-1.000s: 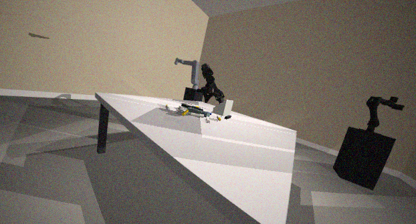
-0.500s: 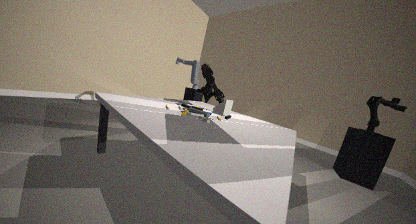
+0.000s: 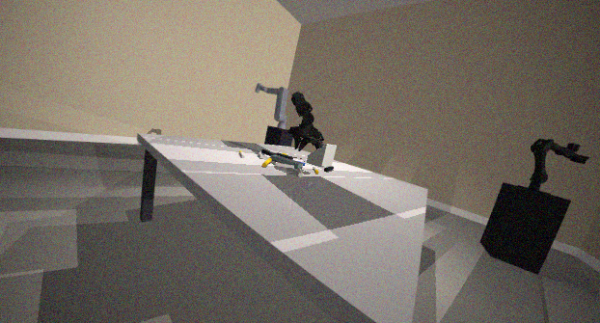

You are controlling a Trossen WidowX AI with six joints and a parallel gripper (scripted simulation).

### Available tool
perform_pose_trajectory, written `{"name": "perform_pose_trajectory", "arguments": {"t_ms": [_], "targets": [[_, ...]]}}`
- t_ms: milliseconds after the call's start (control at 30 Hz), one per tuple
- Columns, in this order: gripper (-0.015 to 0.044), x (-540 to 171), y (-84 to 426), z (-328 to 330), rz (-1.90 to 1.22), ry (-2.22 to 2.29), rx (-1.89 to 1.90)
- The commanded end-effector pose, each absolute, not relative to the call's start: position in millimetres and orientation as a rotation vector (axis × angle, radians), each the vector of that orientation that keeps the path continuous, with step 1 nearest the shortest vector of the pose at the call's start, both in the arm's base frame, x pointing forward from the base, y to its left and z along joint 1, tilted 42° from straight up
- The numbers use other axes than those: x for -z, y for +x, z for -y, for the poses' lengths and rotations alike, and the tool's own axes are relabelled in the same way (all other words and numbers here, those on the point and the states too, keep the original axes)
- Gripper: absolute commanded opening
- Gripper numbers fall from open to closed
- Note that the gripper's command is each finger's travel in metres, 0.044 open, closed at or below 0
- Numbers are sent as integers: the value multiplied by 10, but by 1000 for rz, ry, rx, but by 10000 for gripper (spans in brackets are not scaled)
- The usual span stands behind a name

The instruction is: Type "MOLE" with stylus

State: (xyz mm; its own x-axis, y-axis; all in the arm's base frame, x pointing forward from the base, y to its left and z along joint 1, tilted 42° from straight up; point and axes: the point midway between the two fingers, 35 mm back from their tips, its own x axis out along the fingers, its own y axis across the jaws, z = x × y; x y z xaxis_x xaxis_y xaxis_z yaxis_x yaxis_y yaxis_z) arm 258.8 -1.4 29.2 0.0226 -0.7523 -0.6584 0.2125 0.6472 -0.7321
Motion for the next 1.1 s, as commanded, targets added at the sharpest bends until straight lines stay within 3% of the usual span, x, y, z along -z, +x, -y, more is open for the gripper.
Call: {"name": "perform_pose_trajectory", "arguments": {"t_ms": [0, 167, 367, 1067], "targets": [[150, -199, 2337, 149, -995, -290, 1138], [150, -187, 2170, 237, -656, -111, 1275], [150, -194, 2099, 277, -462, 15, 1309], [150, -217, 2113, 306, -459, 16, 1309]]}}
